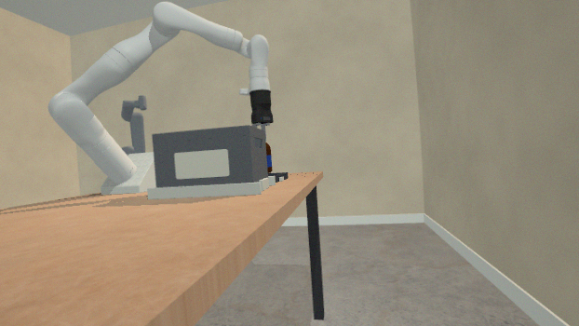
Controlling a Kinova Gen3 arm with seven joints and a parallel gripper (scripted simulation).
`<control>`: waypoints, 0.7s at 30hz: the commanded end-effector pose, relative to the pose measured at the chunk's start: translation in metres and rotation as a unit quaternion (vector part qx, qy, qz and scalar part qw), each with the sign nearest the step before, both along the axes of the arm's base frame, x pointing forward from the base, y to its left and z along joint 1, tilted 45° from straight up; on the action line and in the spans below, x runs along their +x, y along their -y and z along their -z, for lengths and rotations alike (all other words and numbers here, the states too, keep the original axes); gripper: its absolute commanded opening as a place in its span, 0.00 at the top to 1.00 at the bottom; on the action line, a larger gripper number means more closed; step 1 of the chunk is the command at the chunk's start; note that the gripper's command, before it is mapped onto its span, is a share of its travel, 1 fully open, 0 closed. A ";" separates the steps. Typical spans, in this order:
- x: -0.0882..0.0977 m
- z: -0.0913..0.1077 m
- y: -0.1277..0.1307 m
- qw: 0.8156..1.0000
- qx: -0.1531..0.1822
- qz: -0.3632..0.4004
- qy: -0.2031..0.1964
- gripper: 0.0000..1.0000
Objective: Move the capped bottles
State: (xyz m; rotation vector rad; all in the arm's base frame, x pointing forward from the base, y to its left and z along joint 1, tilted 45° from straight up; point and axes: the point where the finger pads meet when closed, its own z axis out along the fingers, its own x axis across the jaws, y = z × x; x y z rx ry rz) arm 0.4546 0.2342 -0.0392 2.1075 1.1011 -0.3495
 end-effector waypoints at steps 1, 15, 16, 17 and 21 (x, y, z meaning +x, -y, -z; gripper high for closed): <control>-0.001 0.005 0.004 1.000 0.001 0.005 0.001 1.00; -0.001 0.006 0.005 1.000 0.001 0.004 0.001 1.00; -0.001 0.007 0.005 1.000 0.001 0.004 0.001 1.00; -0.001 0.007 0.005 1.000 0.001 0.005 0.001 1.00; 0.000 0.004 0.003 1.000 0.000 0.000 0.000 1.00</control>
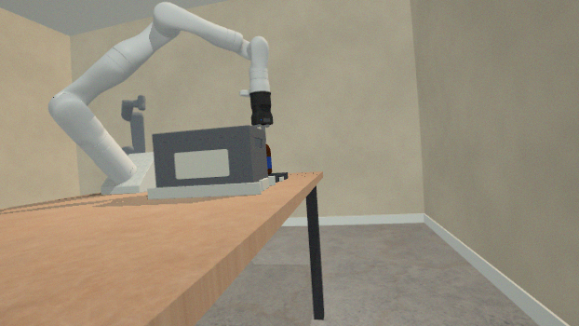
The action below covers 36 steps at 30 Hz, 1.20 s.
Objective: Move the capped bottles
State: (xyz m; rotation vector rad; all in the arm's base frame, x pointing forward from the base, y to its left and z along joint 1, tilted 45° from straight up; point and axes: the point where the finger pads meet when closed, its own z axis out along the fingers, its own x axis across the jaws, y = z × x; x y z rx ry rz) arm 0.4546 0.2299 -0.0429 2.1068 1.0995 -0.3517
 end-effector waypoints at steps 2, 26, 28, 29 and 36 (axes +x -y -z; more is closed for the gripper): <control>0.000 0.000 0.000 1.000 0.001 0.000 0.001 1.00; 0.001 0.006 0.004 1.000 0.002 0.003 0.001 1.00; 0.001 0.007 0.005 1.000 0.002 0.004 0.001 1.00; 0.001 0.007 0.005 1.000 0.002 0.004 0.001 1.00; 0.002 0.005 0.004 1.000 0.001 0.001 0.001 1.00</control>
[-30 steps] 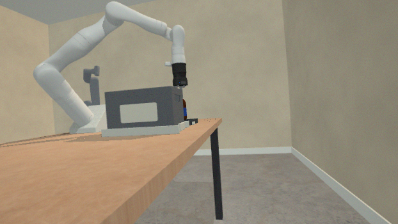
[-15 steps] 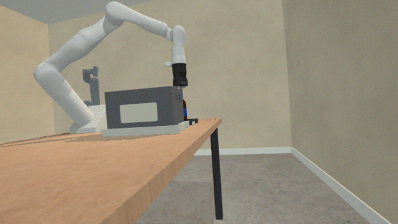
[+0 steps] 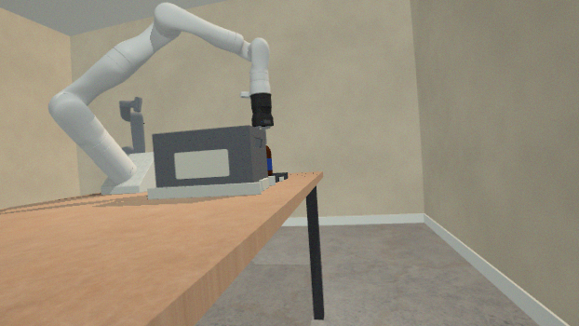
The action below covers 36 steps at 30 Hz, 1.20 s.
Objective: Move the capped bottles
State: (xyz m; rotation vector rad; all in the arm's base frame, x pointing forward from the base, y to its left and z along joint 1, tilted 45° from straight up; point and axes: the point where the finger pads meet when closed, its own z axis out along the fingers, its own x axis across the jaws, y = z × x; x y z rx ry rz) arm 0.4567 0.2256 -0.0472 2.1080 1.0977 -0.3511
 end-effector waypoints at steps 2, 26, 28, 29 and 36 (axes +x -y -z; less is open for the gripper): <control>0.000 0.002 0.001 1.000 0.001 0.001 0.001 1.00; -0.001 0.008 0.006 1.000 0.002 0.003 0.001 1.00; -0.001 0.009 0.007 1.000 0.002 0.003 0.000 1.00; -0.001 0.009 0.007 1.000 0.002 0.003 0.000 1.00; 0.000 0.008 0.007 1.000 0.001 0.001 0.001 1.00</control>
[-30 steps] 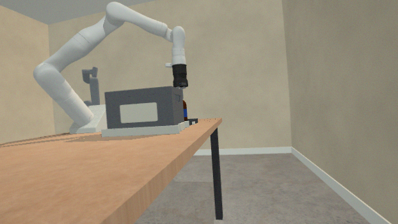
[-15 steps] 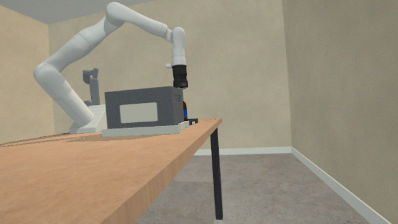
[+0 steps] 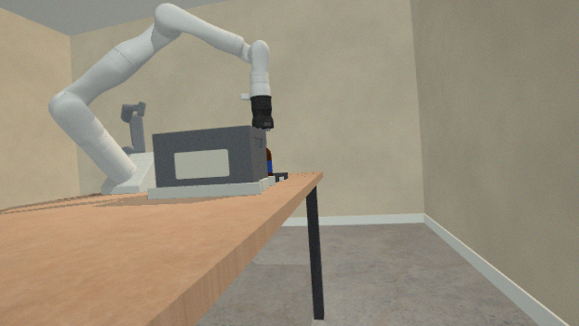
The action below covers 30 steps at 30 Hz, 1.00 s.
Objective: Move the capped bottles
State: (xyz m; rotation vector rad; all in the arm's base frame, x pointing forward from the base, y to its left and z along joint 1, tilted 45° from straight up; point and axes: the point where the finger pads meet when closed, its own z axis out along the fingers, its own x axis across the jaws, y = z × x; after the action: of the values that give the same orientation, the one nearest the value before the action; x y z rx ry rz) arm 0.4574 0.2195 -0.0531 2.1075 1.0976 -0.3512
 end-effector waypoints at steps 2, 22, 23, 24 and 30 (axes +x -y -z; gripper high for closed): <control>0.000 0.003 0.001 1.000 0.002 0.001 0.001 1.00; -0.001 0.005 0.003 1.000 0.002 0.002 0.001 1.00; -0.001 0.005 0.003 1.000 0.002 0.003 0.001 1.00; -0.001 0.005 0.003 1.000 0.002 0.003 0.001 1.00; 0.000 0.003 0.002 1.000 0.001 0.000 0.001 1.00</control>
State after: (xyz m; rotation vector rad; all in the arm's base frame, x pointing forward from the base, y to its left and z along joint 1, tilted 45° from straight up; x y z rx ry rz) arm 0.4577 0.2166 -0.0559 2.1072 1.0973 -0.3515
